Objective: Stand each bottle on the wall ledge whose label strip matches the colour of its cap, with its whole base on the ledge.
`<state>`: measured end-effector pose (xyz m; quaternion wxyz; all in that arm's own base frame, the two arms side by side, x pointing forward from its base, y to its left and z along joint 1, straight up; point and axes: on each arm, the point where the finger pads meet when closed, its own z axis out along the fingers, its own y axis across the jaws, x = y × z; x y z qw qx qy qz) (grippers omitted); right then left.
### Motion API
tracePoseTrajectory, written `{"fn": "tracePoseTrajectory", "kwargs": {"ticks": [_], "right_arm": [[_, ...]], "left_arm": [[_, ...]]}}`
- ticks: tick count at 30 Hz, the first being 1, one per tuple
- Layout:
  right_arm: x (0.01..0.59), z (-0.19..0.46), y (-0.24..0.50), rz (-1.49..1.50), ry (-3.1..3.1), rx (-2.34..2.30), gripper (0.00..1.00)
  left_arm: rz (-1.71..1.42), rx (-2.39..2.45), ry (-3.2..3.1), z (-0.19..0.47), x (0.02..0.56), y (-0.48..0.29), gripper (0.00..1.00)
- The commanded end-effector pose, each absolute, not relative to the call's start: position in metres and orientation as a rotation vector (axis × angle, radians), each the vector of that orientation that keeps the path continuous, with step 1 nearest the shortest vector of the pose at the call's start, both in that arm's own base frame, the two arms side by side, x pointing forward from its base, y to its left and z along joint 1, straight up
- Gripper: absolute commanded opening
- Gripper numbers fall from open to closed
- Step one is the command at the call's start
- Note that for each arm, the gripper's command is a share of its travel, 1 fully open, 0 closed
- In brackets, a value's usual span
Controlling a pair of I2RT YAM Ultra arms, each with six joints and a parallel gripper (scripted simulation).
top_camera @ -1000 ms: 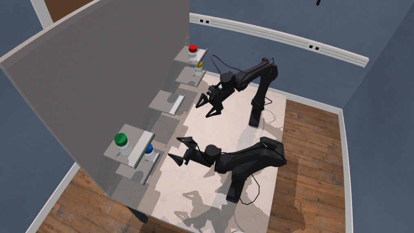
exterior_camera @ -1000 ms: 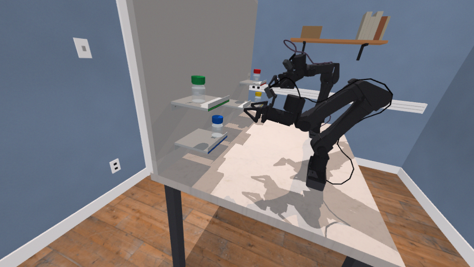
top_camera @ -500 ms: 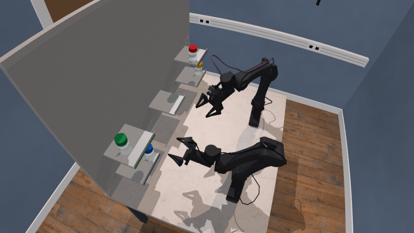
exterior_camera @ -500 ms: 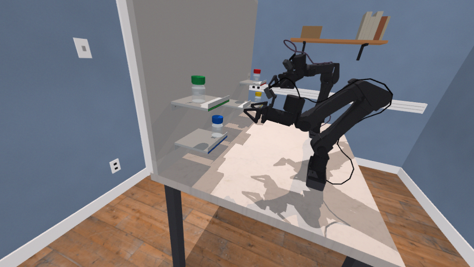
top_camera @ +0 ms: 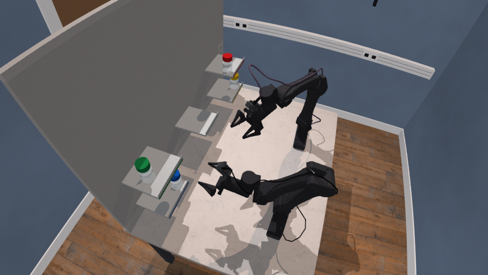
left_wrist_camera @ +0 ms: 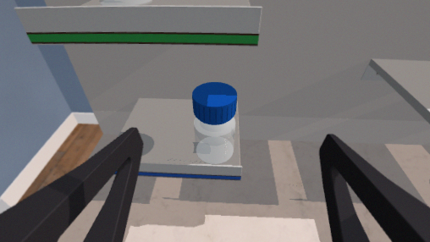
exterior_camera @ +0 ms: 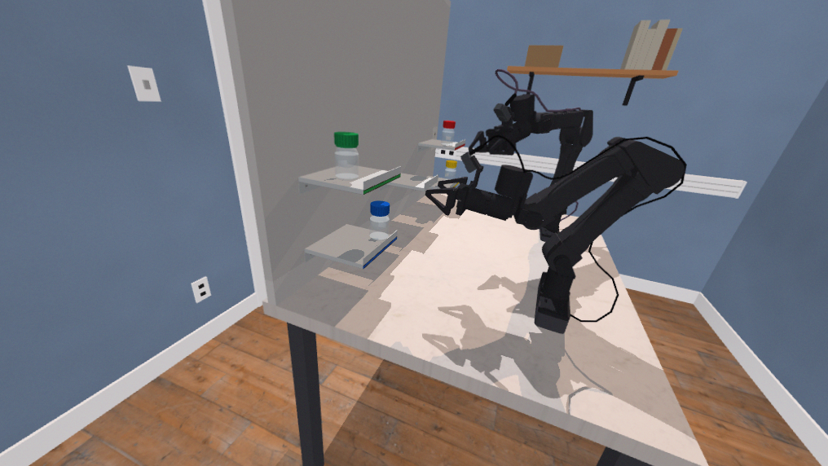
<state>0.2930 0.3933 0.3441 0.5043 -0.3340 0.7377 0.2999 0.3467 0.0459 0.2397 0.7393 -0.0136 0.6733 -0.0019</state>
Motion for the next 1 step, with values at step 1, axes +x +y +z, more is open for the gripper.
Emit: {"fn": "tracePoseTrajectory", "kwargs": {"ticks": [1], "right_arm": [[0.2941,0.3442,0.3928,0.719,1.783,-0.794,0.88]], "left_arm": [[-0.001,-0.026,1.452,0.2511,0.3473,0.0466,1.00]]}}
